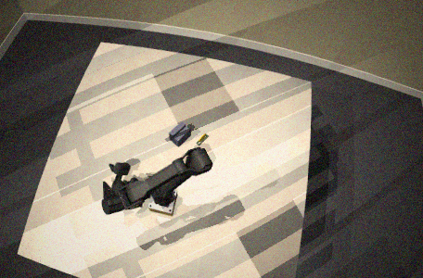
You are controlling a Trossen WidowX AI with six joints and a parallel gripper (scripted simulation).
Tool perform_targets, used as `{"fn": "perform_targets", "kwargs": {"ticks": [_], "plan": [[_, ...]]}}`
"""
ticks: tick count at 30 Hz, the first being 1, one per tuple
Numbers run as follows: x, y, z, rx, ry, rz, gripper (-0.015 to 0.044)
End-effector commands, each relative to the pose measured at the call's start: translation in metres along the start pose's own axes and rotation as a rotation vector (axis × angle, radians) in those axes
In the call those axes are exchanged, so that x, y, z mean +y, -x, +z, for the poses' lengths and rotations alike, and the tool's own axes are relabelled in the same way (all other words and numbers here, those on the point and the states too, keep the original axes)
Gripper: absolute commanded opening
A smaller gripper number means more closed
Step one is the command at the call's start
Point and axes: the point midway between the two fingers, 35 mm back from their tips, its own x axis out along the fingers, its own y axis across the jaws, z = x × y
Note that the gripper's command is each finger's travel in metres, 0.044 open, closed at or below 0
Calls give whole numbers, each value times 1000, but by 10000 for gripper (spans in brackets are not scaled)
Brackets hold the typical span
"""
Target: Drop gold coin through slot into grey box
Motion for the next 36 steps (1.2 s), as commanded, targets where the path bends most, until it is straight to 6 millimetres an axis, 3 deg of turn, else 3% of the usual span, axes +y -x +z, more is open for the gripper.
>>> {"fn": "perform_targets", "kwargs": {"ticks": [1, 9, 16, 23, 30, 36], "plan": [[1, -1, 0, -6, -12, 2, 374], [42, -40, 14, -265, -589, 169, 164], [89, -72, 39, -437, -1180, 423, 161], [141, -93, 80, -520, -1773, 778, 161], [180, -98, 120, -508, -2194, 1112, 161], [207, -90, 161, -437, -2521, 1455, 161]]}}
